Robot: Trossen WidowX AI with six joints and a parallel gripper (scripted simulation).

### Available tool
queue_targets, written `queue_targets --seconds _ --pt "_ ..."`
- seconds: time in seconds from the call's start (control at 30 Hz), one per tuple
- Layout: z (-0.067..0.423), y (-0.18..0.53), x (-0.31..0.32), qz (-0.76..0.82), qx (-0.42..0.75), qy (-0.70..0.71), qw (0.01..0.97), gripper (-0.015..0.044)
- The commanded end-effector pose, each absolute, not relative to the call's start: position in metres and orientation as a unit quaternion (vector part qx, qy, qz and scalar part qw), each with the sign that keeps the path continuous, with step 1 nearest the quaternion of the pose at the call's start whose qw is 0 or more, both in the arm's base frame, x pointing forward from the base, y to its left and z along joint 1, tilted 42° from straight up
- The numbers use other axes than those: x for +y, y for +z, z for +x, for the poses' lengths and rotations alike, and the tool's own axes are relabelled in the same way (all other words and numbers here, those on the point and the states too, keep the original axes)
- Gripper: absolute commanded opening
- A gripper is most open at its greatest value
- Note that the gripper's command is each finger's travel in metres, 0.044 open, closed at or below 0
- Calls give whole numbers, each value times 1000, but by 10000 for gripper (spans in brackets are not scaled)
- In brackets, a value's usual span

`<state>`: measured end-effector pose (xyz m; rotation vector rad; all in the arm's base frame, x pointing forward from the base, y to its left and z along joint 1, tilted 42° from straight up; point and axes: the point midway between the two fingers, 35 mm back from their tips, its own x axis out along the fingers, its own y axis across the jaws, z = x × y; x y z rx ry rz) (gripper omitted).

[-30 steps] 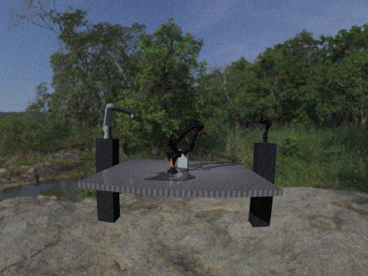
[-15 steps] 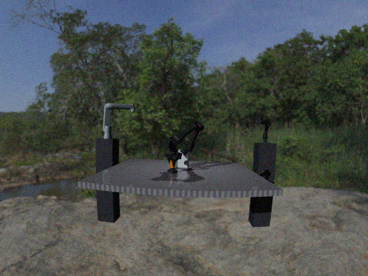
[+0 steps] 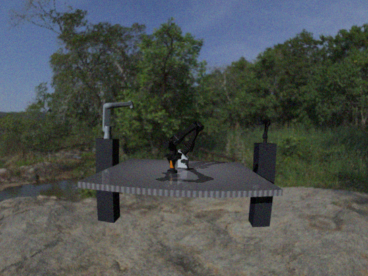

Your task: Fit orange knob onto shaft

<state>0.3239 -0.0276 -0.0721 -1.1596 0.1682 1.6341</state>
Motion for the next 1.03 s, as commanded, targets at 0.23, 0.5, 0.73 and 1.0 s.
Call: queue_targets --seconds 0.23,0.5,0.73,1.0 --pt "324 -72 -28 -487 71 686 536 440" --pt "325 -38 -62 -488 73 686 535 440" --pt "320 -1 -94 -488 72 686 535 440" --pt "323 -3 -96 -488 72 686 535 440"
